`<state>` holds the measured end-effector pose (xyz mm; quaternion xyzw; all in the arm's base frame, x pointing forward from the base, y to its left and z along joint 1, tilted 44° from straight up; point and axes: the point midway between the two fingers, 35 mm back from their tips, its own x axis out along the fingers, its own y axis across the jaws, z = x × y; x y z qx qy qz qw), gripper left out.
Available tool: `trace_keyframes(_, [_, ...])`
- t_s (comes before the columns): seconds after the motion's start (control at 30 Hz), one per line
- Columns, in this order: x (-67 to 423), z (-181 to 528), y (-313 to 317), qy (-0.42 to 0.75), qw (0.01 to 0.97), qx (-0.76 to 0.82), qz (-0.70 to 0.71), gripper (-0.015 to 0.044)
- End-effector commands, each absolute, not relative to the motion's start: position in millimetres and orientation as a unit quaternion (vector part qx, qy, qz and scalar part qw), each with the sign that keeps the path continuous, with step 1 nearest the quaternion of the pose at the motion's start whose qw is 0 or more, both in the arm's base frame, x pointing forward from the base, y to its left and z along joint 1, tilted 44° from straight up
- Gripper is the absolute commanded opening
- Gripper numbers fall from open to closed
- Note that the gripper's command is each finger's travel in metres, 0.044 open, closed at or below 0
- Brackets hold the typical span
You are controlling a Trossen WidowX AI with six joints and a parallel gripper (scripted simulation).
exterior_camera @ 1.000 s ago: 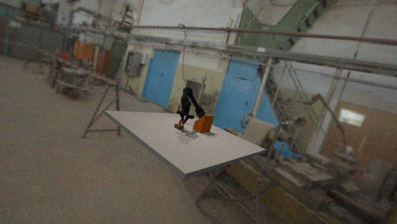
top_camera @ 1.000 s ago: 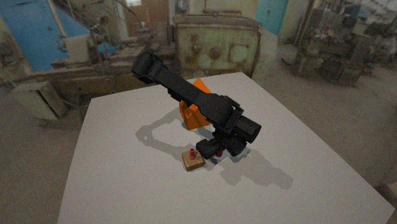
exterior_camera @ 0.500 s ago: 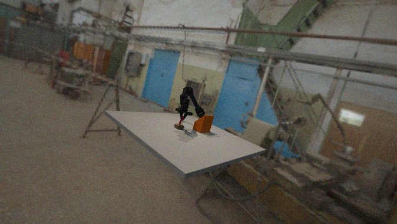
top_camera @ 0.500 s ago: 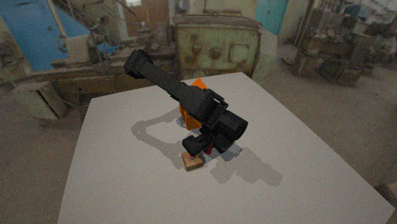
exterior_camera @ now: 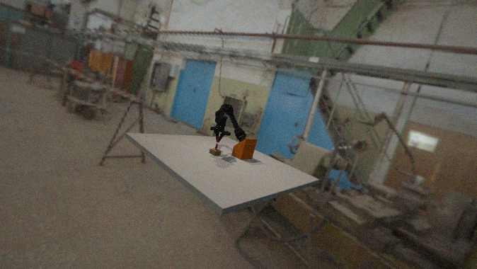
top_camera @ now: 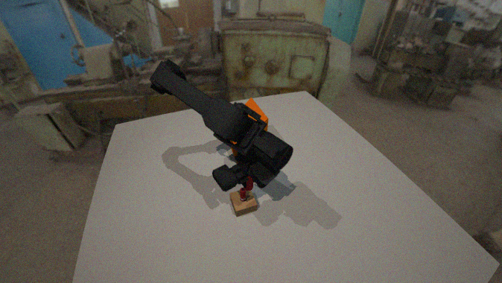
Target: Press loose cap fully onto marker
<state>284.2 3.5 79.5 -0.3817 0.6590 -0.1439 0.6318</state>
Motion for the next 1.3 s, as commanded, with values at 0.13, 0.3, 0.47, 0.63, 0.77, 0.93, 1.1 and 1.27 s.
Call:
trace_keyframes(0.13, [273.5,90.1,-5.4,0.662,0.625,-0.387,-0.143,0.0000])
trace_keyframes(0.3, [273.7,86.5,-9.0,0.662,0.625,-0.387,-0.143,0.0000])
trace_keyframes(0.47, [274.0,84.6,-10.7,0.662,0.625,-0.387,-0.143,0.0000])
trace_keyframes(0.63, [275.2,79.3,-15.4,0.662,0.626,-0.387,-0.143,0.0000])
trace_keyframes(0.77, [276.2,74.5,-19.7,0.662,0.626,-0.386,-0.143,0.0000])
trace_keyframes(0.93, [277.1,68.7,-25.3,0.662,0.626,-0.386,-0.143,0.0000])
trace_keyframes(1.1, [277.8,62.9,-30.9,0.662,0.626,-0.386,-0.143,0.0000])
trace_keyframes(1.27, [278.2,57.0,-36.5,0.662,0.626,-0.387,-0.143,0.0000])
